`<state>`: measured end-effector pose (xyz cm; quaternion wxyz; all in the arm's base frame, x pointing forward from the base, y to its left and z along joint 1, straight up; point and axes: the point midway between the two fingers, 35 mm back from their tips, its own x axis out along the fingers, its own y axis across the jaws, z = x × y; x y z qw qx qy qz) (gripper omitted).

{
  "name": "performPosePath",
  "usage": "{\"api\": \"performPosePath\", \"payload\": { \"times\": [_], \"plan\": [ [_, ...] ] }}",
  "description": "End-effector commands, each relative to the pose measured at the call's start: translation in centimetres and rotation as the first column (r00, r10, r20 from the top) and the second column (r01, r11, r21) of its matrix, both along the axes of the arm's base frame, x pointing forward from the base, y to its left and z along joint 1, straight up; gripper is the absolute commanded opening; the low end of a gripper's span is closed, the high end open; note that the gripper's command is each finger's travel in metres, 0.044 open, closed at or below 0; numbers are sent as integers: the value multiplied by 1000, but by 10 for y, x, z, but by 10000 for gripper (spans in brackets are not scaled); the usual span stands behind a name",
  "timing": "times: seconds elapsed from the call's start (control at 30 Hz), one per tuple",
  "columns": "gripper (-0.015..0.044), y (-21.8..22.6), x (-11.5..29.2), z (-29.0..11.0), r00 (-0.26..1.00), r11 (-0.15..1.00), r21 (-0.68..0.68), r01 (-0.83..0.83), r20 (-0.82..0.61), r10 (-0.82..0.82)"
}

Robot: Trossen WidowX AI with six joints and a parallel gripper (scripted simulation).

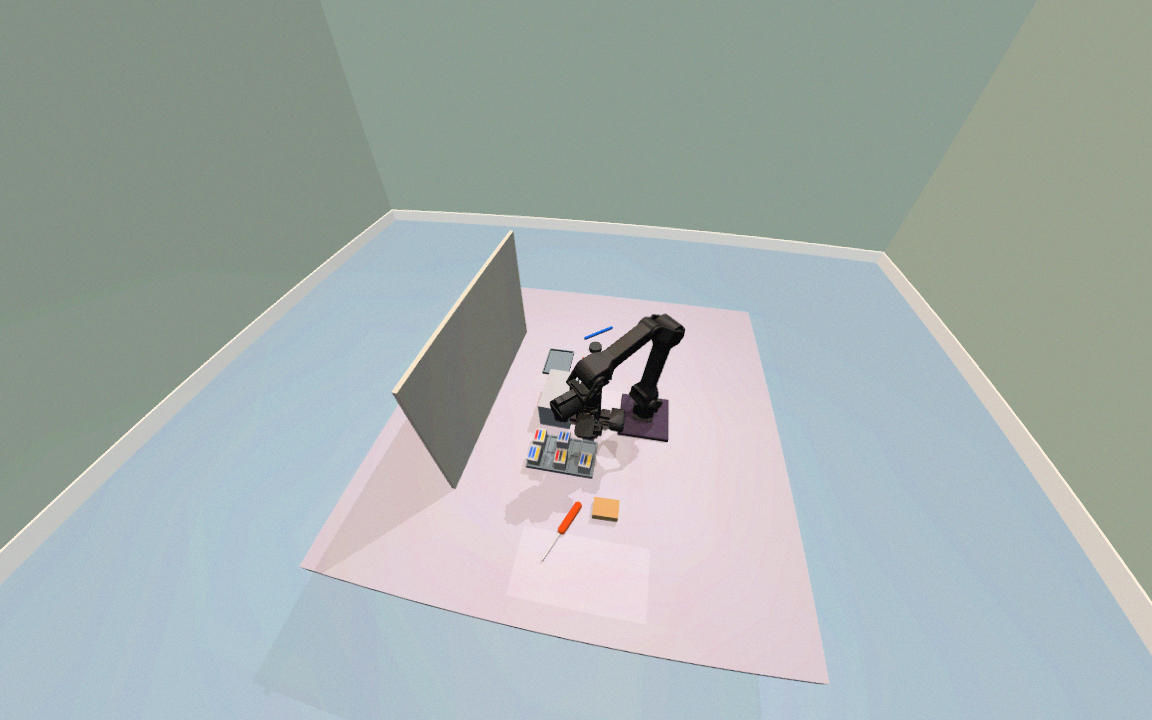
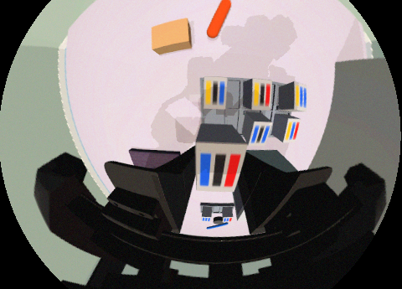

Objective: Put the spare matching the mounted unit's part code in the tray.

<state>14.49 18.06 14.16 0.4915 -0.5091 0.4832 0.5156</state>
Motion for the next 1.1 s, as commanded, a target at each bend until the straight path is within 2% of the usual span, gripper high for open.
{"api": "performPosePath", "payload": {
  "times": [0.0,0.27,0.43,1.07],
  "plan": [
    [0,1,1,19,1000,1000,10,-2,10,2],
    [0,-2,-1,52,1000,1000,12,-4,14,4],
    [0,-3,1,55,1000,1000,13,-2,15,2],
    [0,-41,81,61,998,998,6,55,30,-55]
  ]
}}
